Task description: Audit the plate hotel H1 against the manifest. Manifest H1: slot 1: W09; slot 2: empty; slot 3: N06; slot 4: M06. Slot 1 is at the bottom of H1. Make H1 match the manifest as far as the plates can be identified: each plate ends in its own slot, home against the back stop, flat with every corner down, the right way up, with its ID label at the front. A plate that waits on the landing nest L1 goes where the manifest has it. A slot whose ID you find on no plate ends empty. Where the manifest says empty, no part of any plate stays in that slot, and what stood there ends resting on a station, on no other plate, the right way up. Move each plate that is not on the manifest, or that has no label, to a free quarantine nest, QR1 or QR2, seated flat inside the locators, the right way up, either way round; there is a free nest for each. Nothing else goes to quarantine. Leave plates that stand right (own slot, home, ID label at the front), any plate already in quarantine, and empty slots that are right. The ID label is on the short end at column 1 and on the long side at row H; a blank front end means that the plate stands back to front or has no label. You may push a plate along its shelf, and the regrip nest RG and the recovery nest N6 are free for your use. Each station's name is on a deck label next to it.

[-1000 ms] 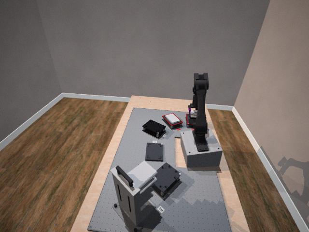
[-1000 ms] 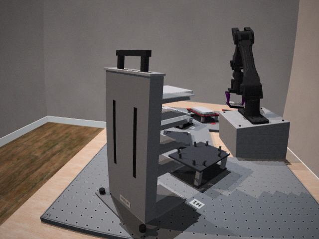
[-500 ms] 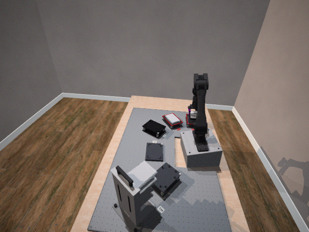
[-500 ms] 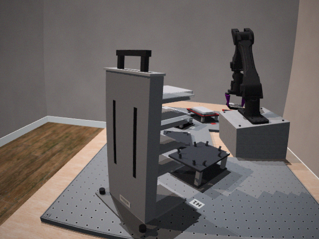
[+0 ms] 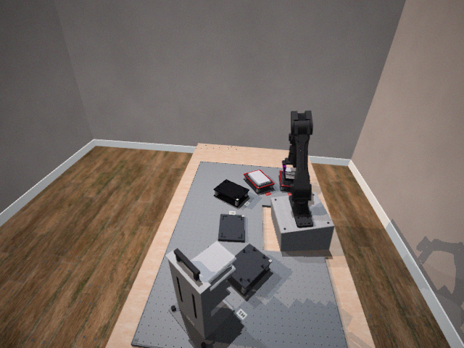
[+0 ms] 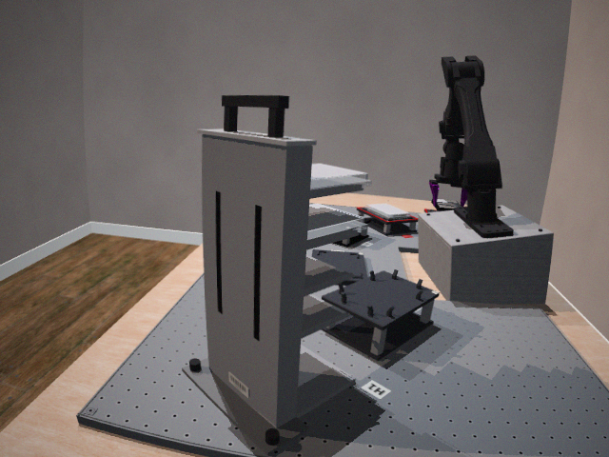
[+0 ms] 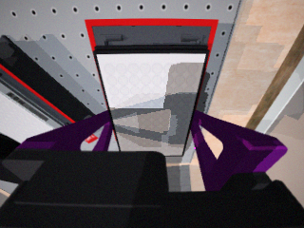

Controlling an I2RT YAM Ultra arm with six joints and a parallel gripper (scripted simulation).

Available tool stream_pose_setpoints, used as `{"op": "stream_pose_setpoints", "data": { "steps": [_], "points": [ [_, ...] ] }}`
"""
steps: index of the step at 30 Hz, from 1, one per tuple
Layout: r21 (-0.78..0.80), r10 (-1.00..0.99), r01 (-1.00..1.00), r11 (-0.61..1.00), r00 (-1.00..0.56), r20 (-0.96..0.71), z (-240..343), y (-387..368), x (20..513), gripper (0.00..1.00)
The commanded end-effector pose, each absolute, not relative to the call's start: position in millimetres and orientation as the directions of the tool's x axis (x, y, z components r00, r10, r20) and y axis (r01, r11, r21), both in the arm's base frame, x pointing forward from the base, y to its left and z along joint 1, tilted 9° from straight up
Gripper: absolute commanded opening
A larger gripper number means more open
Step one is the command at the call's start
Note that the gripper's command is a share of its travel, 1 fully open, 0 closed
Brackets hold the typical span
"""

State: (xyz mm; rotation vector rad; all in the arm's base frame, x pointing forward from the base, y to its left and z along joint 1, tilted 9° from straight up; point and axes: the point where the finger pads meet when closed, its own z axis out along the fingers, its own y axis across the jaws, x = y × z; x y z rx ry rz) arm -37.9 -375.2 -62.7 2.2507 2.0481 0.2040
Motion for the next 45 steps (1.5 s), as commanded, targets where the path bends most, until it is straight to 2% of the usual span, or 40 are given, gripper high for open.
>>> {"op": "stream_pose_setpoints", "data": {
  "steps": [1,45],
  "points": [
    [0.156,0.995,0.983,-0.096,0.095,0.013,-60,-381,-39,0.86],
    [0.156,0.995,0.983,-0.096,0.096,0.013,-85,-381,-35,0.86]
  ]
}}
